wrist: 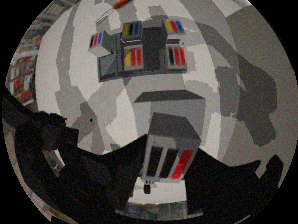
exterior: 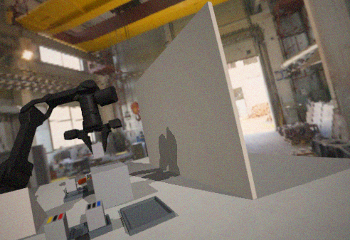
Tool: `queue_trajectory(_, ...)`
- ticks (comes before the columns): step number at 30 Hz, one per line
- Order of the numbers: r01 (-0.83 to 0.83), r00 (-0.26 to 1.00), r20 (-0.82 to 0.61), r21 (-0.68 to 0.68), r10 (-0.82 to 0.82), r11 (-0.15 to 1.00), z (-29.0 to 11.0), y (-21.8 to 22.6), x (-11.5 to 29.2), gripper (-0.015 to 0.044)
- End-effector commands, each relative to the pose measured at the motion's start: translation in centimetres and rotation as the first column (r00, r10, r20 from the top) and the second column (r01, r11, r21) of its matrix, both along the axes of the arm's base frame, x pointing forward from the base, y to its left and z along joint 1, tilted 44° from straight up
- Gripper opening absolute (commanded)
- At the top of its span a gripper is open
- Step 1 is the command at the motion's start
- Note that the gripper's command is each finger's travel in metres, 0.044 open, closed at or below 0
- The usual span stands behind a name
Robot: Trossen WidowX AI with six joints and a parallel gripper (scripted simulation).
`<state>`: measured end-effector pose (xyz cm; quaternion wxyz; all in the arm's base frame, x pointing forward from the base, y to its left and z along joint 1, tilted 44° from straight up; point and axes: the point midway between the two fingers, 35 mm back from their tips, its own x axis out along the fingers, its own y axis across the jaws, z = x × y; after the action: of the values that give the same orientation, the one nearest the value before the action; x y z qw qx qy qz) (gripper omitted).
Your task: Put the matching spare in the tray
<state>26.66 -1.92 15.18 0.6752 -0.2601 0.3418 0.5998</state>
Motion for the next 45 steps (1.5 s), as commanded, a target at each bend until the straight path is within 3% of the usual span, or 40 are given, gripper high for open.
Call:
queue_trajectory(1,-0.014,1.000,0.010,-0.007,0.014,1.000,-1.0,-1.5,1.5,0.0000)
queue_trajectory(24,-0.080,0.996,0.039,0.009,0.080,0.997,-8.0,-8.4,6.5,0.0000)
queue_trajectory(45,-0.136,0.989,0.072,0.037,0.133,0.990,-16.7,-14.1,8.1,0.0000)
